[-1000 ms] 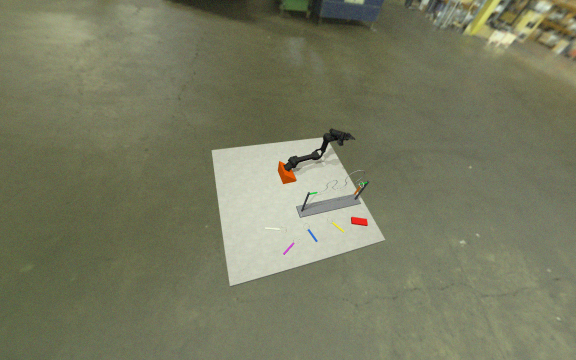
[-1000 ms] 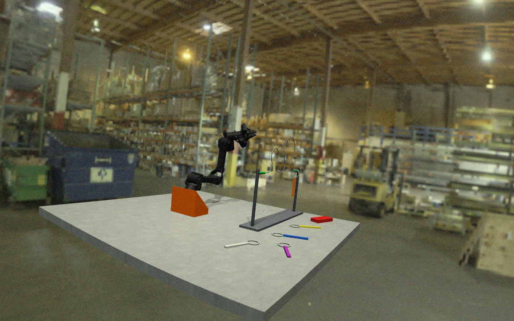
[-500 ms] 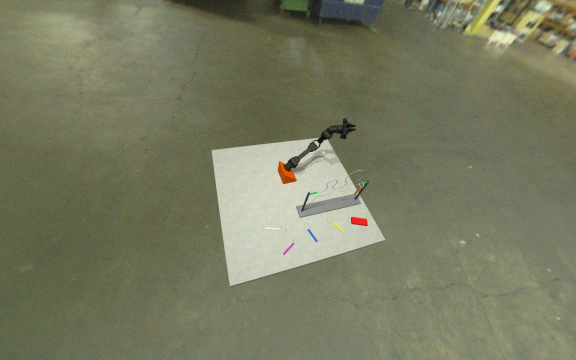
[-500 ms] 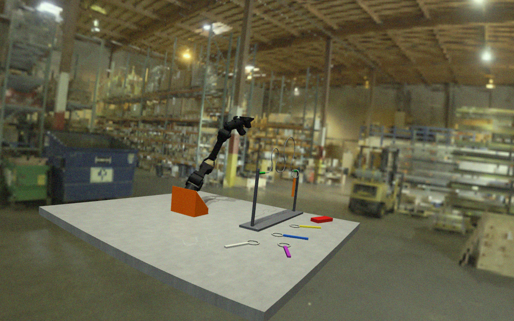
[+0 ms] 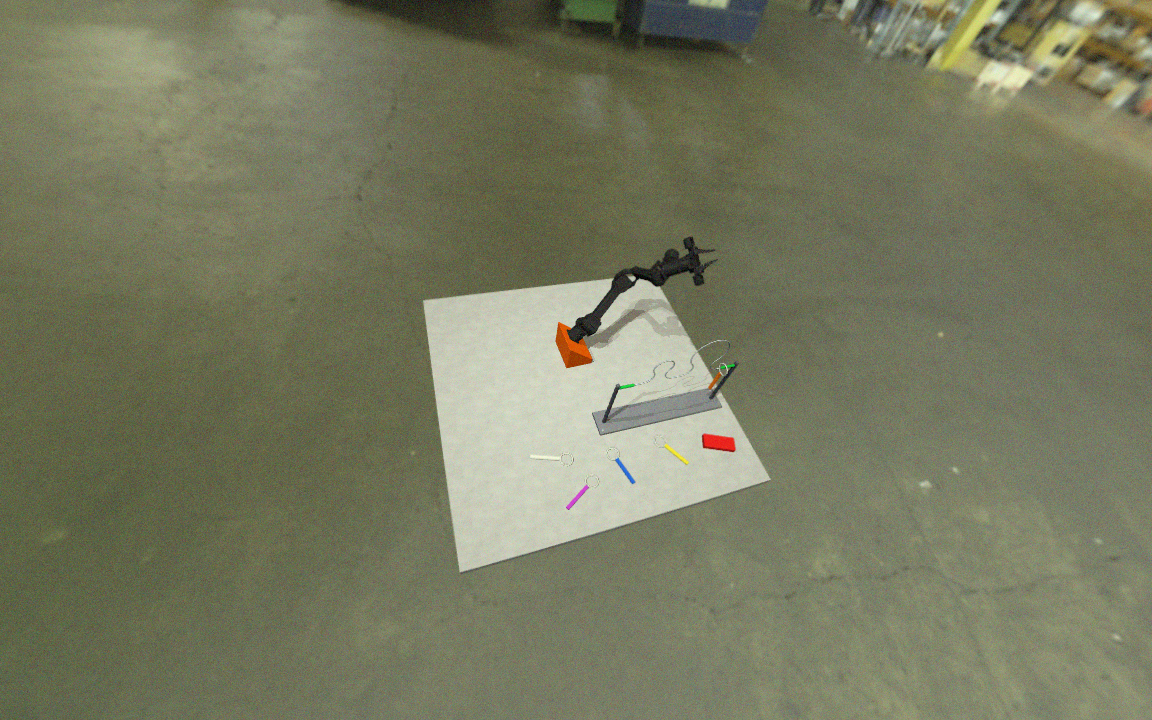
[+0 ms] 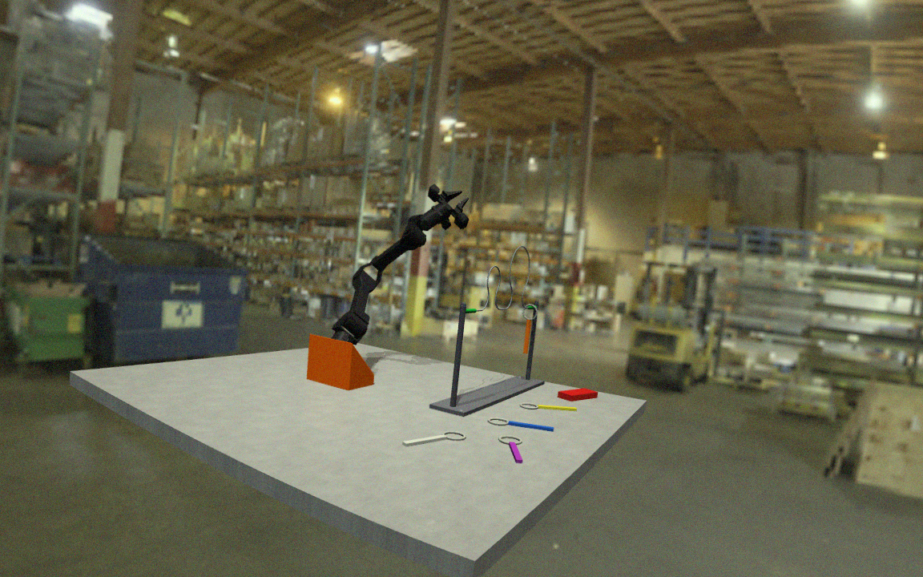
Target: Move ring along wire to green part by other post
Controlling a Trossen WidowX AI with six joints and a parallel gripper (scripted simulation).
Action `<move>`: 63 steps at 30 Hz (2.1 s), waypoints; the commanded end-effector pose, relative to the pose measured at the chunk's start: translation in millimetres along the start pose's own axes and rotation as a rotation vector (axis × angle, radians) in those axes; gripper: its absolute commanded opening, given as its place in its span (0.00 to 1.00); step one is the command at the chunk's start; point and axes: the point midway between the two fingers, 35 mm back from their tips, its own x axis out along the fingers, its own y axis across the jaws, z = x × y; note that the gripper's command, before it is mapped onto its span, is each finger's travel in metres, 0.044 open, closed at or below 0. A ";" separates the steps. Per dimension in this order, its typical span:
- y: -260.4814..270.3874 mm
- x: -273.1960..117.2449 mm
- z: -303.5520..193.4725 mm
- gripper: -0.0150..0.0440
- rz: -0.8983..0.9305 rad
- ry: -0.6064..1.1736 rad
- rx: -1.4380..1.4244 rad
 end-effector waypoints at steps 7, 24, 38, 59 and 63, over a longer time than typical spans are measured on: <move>64.0 16.8 -41.9 0.53 -0.041 0.172 0.508; 231.1 11.1 -27.1 0.53 -0.009 0.530 1.190; 366.3 -42.0 63.9 0.53 0.063 0.877 1.568; 475.2 -210.1 228.1 0.53 0.066 1.317 1.585; 475.5 -208.7 226.8 0.53 0.066 1.317 1.585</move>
